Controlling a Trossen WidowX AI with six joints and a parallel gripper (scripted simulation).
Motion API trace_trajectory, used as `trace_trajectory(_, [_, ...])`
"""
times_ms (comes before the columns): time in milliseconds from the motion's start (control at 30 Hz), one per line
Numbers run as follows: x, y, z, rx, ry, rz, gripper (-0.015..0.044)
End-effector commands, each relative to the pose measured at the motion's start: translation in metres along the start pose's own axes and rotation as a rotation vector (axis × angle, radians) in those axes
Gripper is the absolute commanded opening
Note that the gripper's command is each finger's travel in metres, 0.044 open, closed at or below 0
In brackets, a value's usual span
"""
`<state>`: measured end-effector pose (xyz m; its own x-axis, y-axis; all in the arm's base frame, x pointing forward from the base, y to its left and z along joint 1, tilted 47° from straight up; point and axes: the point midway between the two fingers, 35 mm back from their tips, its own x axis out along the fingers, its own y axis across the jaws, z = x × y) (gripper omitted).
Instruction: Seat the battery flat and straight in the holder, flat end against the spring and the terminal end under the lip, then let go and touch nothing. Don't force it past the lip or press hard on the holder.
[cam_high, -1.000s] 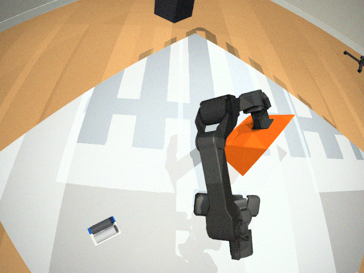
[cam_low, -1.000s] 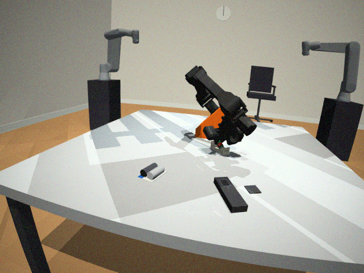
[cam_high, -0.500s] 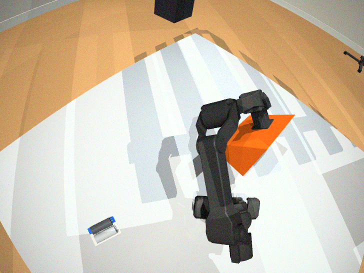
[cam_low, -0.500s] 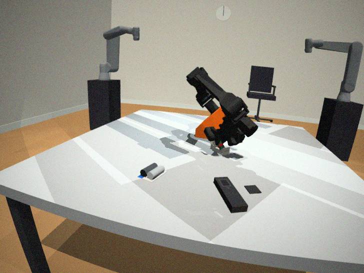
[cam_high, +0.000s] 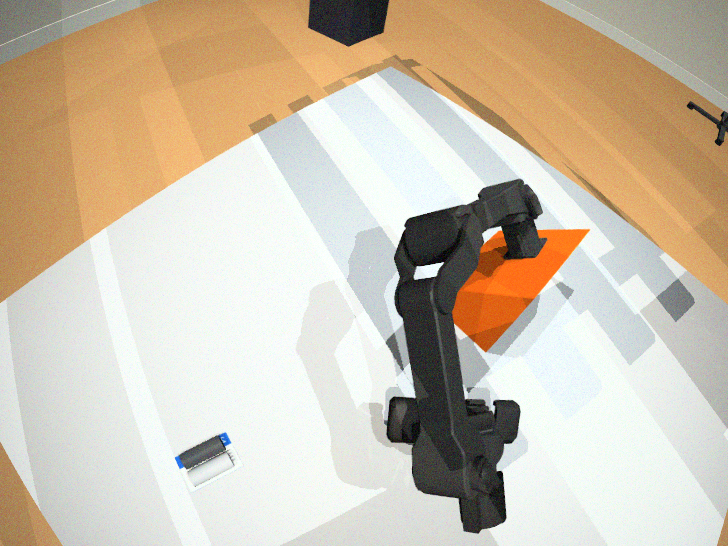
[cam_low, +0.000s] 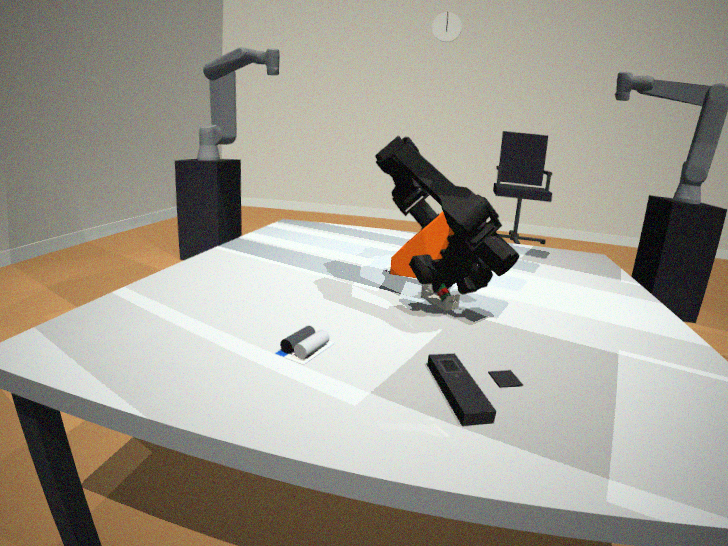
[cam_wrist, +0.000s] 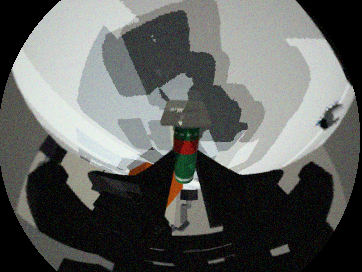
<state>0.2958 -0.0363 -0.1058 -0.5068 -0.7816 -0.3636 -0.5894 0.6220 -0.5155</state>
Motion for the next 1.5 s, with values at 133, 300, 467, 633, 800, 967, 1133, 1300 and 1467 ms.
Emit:
trace_trajectory(133, [-0.0012,0.0018,0.0055,0.006,-0.001,0.004,0.0085])
trace_trajectory(300, [-0.0006,0.0022,0.0058,0.004,-0.015,0.008,0.0085])
trace_trajectory(467, [0.0003,0.0029,0.0063,0.001,-0.035,0.014,0.0085])
trace_trajectory(633, [0.0013,0.0032,0.0066,-0.001,-0.056,0.019,0.0085])
trace_trajectory(800, [0.0022,0.0038,0.0069,-0.004,-0.076,0.024,0.0085])
trace_trajectory(967, [0.0031,0.0044,0.0072,-0.007,-0.096,0.029,0.0085])
trace_trajectory(1133, [0.0041,0.0046,0.0073,-0.009,-0.117,0.034,0.0085])
trace_trajectory(1300, [0.0051,0.0047,0.0074,-0.011,-0.138,0.037,0.0085])
trace_trajectory(1467, [0.0061,0.0048,0.0073,-0.012,-0.159,0.041,0.0085])
